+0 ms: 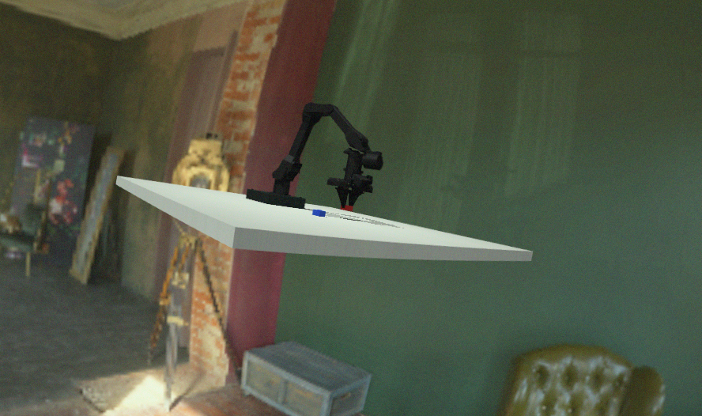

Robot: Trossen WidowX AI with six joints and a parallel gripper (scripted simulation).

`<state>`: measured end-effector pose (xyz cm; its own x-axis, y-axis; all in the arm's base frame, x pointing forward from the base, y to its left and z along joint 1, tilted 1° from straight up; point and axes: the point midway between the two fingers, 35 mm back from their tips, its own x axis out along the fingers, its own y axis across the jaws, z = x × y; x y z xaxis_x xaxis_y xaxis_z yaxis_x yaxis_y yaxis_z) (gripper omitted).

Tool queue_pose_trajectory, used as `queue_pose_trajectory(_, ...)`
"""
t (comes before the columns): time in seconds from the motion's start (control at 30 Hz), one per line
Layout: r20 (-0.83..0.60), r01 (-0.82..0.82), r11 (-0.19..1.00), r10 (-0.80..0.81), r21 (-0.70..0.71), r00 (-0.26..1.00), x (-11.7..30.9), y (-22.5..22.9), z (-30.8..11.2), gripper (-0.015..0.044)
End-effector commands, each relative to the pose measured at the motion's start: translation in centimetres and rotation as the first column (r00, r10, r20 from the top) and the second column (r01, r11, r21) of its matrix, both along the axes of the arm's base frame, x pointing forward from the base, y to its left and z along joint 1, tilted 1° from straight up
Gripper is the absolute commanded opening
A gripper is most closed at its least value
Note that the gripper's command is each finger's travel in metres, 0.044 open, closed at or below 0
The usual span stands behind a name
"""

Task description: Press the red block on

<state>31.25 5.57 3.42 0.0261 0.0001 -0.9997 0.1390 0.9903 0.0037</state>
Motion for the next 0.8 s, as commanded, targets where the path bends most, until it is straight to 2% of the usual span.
queue_pose_trajectory(0.0, 0.01, 0.0, 1.0, 0.0, 0.001, 1.0, 0.3, 0.1, 2.1, 0.0)
queue_pose_trajectory(0.47, -0.011, -0.015, 1.0, 0.015, 0.008, 1.0, -0.8, 0.2, 8.5, 0.0)
queue_pose_trajectory(0.77, -0.012, -0.032, 0.999, 0.032, 0.008, 0.999, -0.5, -1.2, 8.2, 0.0)
